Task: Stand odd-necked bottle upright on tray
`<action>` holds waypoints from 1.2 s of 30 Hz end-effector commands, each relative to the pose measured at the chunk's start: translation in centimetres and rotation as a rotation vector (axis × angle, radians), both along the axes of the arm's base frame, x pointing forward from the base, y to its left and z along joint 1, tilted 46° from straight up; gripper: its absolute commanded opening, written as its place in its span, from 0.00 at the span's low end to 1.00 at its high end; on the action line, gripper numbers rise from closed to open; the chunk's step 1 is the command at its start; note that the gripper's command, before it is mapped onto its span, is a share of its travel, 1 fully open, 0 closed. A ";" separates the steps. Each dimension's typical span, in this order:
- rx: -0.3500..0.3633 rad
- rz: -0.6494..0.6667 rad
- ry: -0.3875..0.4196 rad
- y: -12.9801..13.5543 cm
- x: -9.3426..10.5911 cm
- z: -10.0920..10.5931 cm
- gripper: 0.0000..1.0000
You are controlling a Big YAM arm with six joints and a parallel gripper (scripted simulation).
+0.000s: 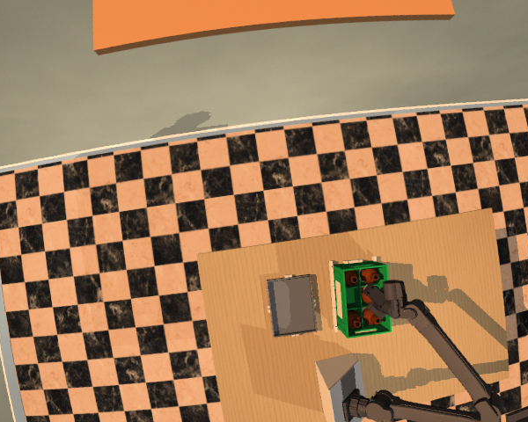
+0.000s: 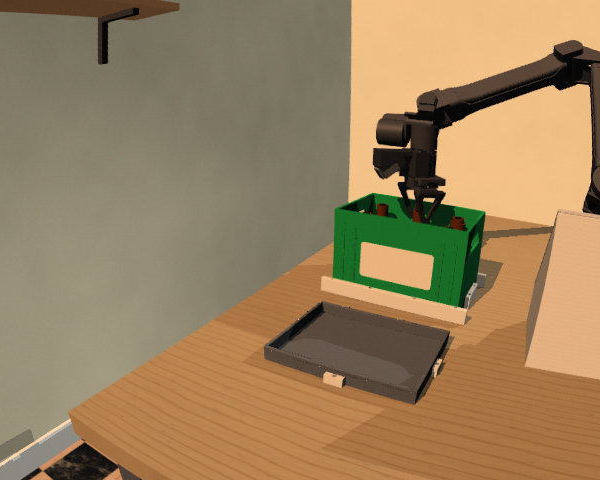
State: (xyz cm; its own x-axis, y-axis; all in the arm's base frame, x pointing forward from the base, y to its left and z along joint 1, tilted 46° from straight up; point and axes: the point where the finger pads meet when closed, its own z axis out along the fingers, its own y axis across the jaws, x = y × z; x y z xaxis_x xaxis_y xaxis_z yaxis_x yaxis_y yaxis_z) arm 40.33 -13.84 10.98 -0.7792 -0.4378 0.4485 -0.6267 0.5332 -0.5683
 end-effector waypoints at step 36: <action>0.007 0.008 -0.046 5.5 1.3 6.2 0.61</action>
State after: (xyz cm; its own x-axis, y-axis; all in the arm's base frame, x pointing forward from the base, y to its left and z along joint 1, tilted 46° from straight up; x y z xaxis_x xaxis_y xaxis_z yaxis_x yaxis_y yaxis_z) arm 40.44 -9.88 14.76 -0.7663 -0.4461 0.4625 -0.6425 0.5270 -0.5562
